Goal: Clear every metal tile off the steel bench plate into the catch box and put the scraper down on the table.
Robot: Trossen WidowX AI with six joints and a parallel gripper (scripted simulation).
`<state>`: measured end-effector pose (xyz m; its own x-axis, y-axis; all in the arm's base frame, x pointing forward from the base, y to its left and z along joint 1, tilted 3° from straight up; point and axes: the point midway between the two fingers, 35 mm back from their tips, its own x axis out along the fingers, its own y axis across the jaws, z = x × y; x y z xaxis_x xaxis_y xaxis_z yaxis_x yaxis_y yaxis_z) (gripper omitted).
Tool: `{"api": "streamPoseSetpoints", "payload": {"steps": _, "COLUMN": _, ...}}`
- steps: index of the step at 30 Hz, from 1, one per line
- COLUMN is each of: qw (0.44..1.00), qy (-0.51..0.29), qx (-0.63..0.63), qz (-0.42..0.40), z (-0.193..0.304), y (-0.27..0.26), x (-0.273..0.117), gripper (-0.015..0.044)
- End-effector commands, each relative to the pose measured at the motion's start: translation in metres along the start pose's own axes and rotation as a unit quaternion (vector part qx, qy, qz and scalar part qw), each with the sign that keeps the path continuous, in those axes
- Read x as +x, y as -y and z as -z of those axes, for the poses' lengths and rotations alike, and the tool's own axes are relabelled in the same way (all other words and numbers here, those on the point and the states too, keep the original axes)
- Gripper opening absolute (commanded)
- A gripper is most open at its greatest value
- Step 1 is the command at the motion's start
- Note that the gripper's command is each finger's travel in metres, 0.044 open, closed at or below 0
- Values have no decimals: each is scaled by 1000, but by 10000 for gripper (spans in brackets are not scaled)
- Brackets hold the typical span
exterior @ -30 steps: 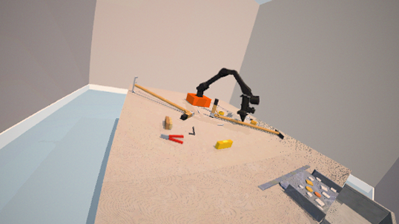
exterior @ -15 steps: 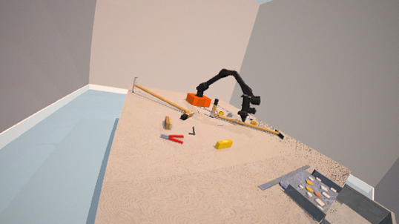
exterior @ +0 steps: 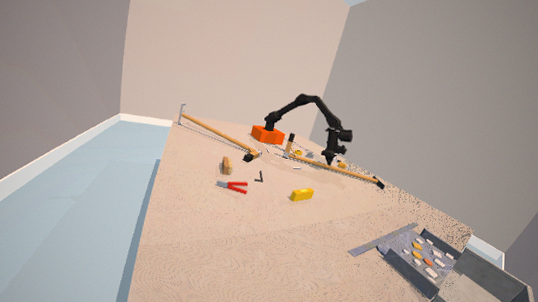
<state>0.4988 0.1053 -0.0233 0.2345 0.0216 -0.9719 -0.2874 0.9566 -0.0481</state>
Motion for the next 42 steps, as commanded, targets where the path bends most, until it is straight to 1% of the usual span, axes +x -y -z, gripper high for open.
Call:
{"api": "streamPoseSetpoints", "payload": {"steps": 1, "qw": 1000, "qy": -8, "qx": 0, "qz": -1, "z": 2, "y": 5, "x": 9, "gripper": 0}}
{"api": "streamPoseSetpoints", "payload": {"steps": 42, "qw": 1000, "qy": -7, "qx": 0, "qz": 1, "z": -17, "y": 41, "x": 13, "gripper": 0}}
